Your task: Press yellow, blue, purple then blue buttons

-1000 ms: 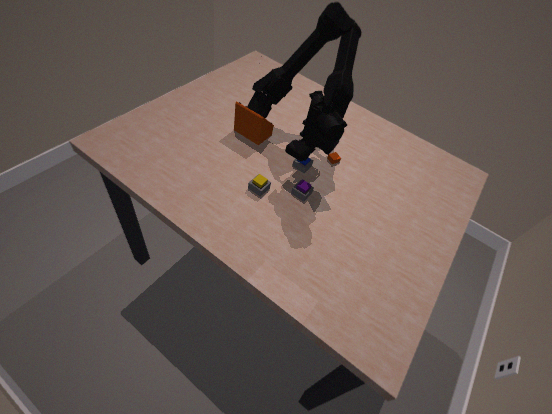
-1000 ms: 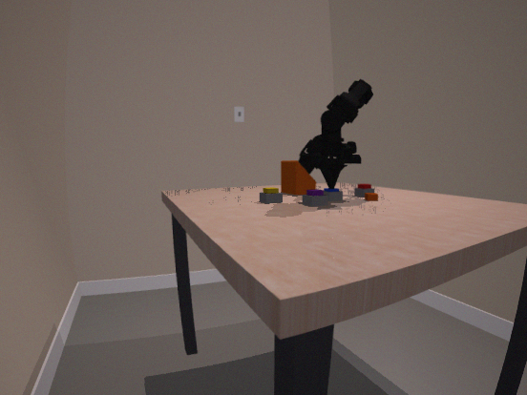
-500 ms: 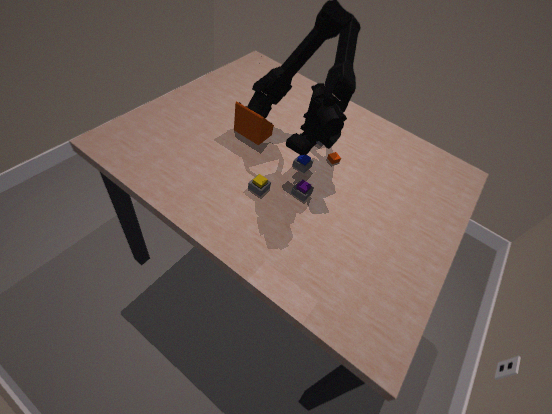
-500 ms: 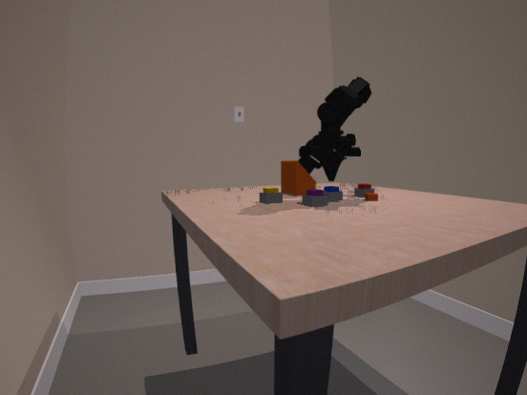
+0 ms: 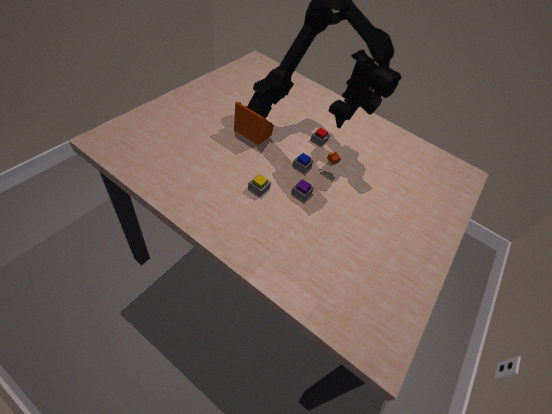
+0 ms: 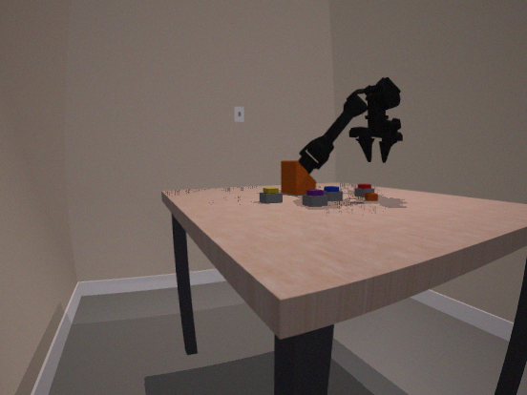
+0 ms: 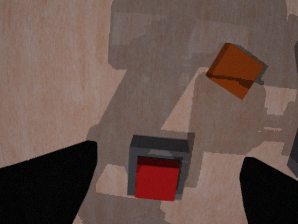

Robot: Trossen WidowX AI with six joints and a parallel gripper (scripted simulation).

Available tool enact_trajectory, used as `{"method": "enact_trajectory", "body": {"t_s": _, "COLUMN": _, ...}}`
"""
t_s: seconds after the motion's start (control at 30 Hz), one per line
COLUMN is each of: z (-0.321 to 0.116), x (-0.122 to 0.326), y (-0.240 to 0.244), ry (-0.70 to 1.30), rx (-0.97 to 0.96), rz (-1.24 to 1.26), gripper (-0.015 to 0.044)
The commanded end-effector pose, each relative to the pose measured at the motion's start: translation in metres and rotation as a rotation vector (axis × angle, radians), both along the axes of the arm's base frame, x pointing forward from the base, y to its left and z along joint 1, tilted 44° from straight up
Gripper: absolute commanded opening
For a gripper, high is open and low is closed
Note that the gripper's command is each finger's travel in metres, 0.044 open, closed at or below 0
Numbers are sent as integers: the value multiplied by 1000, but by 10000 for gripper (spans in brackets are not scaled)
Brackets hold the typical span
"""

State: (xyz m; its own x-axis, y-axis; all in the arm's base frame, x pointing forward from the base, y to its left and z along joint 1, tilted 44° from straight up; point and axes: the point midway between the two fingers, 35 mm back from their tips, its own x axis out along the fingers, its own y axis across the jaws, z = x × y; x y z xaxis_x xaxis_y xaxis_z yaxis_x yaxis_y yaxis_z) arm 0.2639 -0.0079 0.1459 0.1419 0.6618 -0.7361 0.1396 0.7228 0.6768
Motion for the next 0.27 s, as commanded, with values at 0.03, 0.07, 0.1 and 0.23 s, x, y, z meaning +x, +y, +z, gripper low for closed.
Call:
{"method": "enact_trajectory", "body": {"t_s": 0.03, "z": 58, "x": -11, "y": 41, "ry": 0, "rx": 24, "rz": 5, "gripper": 400}}
{"method": "enact_trajectory", "body": {"t_s": 0.07, "z": 58, "x": -11, "y": 41, "ry": 0, "rx": 24, "rz": 5, "gripper": 400}}
{"method": "enact_trajectory", "body": {"t_s": 0.1, "z": 58, "x": -11, "y": 41, "ry": 0, "rx": 24, "rz": 5, "gripper": 400}}
{"method": "enact_trajectory", "body": {"t_s": 0.23, "z": 58, "x": -11, "y": 41, "ry": 0, "rx": 24, "rz": 5, "gripper": 400}}
